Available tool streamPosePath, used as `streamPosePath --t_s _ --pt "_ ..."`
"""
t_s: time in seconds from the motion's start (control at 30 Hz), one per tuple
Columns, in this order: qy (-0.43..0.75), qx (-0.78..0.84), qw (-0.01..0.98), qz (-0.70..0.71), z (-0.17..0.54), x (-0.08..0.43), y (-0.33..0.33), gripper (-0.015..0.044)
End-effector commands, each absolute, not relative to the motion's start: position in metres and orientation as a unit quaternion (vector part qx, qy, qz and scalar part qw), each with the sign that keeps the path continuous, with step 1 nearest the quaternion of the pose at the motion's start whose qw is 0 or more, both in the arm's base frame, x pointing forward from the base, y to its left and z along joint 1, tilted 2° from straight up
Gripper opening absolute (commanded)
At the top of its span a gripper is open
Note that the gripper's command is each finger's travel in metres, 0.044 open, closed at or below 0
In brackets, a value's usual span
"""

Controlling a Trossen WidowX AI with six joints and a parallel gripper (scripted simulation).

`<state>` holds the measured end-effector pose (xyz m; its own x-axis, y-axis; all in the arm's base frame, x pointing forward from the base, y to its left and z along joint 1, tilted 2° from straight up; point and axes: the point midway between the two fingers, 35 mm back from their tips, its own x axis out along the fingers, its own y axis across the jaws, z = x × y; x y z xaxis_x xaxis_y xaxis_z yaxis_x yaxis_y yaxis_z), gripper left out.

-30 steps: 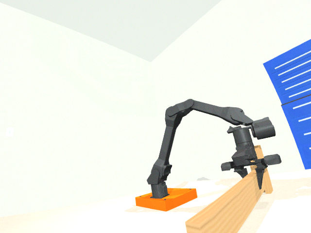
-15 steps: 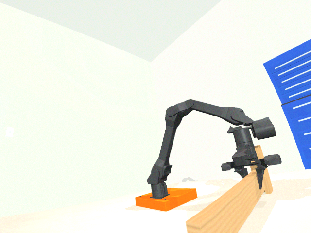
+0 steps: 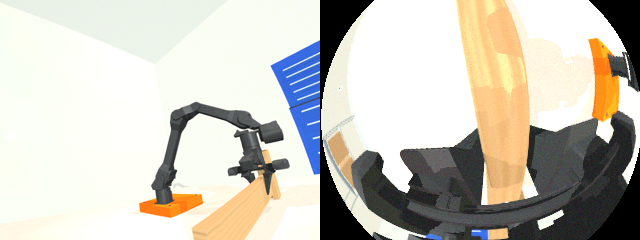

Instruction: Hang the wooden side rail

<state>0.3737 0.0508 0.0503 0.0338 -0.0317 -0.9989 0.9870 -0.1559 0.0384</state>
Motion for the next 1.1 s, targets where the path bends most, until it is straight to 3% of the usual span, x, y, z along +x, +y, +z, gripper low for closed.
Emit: streamPosePath --t_s 0.0,1.07 --pt "0.441 0.543 0.476 -0.533 0.0534 0.3757 0.052 0.0" --pt "0.441 0.543 0.476 -0.533 0.0515 0.3747 0.0556 0.0"
